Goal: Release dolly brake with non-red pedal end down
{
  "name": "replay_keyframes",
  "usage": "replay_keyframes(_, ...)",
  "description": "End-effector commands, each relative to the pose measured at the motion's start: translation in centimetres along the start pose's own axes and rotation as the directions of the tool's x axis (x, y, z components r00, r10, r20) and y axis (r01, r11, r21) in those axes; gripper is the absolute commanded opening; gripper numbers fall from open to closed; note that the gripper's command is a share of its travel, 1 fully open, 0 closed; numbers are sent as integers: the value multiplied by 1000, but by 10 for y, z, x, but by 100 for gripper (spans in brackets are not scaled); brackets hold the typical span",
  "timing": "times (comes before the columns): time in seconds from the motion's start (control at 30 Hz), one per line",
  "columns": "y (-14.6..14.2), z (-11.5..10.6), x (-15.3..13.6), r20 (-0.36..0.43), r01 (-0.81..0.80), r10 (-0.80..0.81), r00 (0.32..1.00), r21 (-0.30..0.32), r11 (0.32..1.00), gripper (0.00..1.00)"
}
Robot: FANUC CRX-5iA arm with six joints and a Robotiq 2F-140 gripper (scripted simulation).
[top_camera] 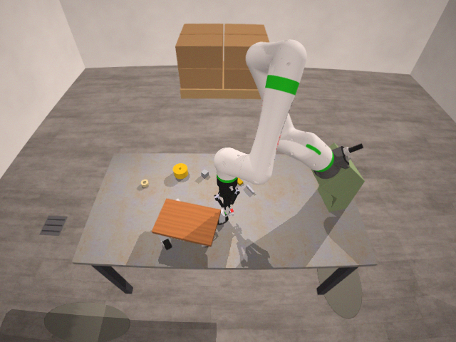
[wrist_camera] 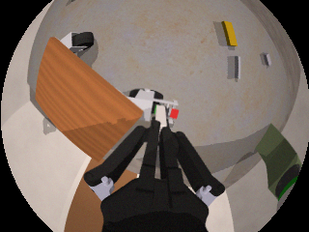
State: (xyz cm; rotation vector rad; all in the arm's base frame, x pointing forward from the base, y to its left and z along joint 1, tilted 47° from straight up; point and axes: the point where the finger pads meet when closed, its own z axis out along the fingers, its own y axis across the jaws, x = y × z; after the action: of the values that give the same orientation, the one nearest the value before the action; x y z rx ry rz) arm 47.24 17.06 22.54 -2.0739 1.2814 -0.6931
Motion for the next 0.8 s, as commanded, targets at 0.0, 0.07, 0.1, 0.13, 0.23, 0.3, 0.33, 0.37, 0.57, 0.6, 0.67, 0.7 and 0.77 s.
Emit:
replay_keyframes(0.0, 0, 0, 0, 0, 0, 0, 1000, 0, 1000, 0)
replay_keyframes(0.07, 0, 0, 0, 0, 0, 0, 1000, 0, 1000, 0)
replay_keyframes(0.1, 0, 0, 0, 0, 0, 0, 1000, 0, 1000, 0)
replay_keyframes(0.13, 0, 0, 0, 0, 0, 0, 1000, 0, 1000, 0)
replay_keyframes(0.23, 0, -1, 0, 0, 0, 0, 1000, 0, 1000, 0)
replay_keyframes(0.3, 0, -3, 0, 0, 0, 0, 1000, 0, 1000, 0)
replay_keyframes(0.33, 0, -4, 0, 0, 0, 0, 1000, 0, 1000, 0)
replay_keyframes(0.37, 0, -6, 0, 0, 0, 0, 1000, 0, 1000, 0)
replay_keyframes(0.57, 0, -27, 0, 0, 0, 0, 1000, 0, 1000, 0)
replay_keyframes(0.6, 0, -32, 0, 0, 0, 0, 1000, 0, 1000, 0)
replay_keyframes(0.67, 0, -41, 0, 0, 0, 0, 1000, 0, 1000, 0)
replay_keyframes(0.7, 0, -41, 0, 0, 0, 0, 1000, 0, 1000, 0)
replay_keyframes(0.77, 0, -46, 0, 0, 0, 0, 1000, 0, 1000, 0)
